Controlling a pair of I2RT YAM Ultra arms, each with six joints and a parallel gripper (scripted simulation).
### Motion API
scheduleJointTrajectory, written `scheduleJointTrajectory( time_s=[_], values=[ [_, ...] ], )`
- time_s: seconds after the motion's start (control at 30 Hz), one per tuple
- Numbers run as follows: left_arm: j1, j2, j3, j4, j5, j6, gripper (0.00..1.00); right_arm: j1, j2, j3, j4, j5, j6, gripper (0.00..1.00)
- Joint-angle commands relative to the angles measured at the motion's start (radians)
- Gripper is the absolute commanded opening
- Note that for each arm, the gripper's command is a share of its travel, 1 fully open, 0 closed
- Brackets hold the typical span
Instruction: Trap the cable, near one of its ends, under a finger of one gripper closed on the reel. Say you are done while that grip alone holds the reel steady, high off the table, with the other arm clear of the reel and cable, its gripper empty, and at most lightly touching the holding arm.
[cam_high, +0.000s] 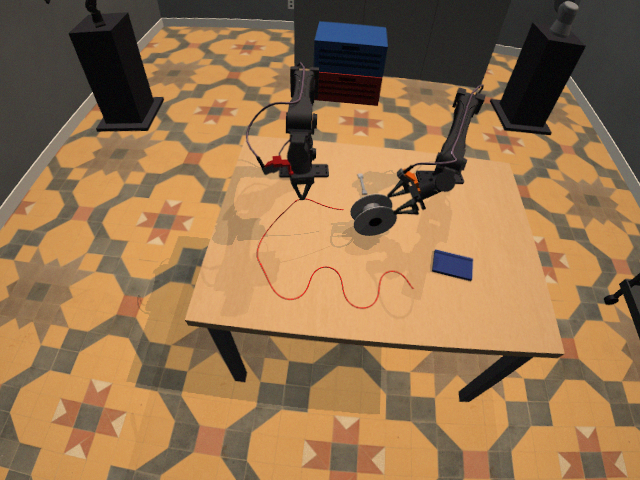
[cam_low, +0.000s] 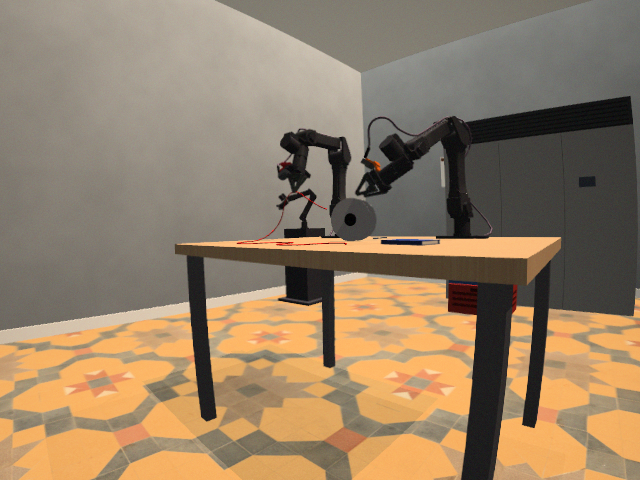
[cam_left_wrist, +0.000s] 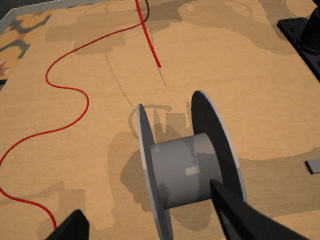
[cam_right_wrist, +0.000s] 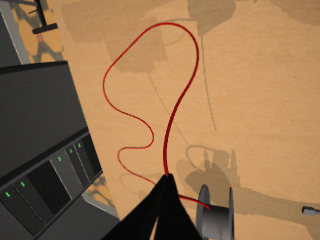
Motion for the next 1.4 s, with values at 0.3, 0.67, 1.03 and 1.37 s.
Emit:
scheduleJointTrajectory(
  time_s=[0.3, 0.67, 1.03, 1.37],
  values=[
    [0.003, -0.025, -0.017, 0.007, 0.014, -0.005, 0.75, -0.016, 0.002, 0.036, -0.017, 0.002, -0.014, 0.00],
    [0.014, -0.020, -0.002, 0.000, 0.015, 0.003, 0.75, 0.031, -0.032, 0.001, 0.004, 0.016, 0.025, 0.00],
    [0.007, -0.023, -0.014, -0.001, 0.015, 0.004, 0.75, 0.084, -0.040, -0.033, 0.014, 0.038, 0.083, 0.00],
    [0.002, -0.031, -0.033, 0.001, 0.015, 0.000, 0.75, 0.160, -0.043, -0.023, 0.008, 0.060, 0.144, 0.00]
  ],
)
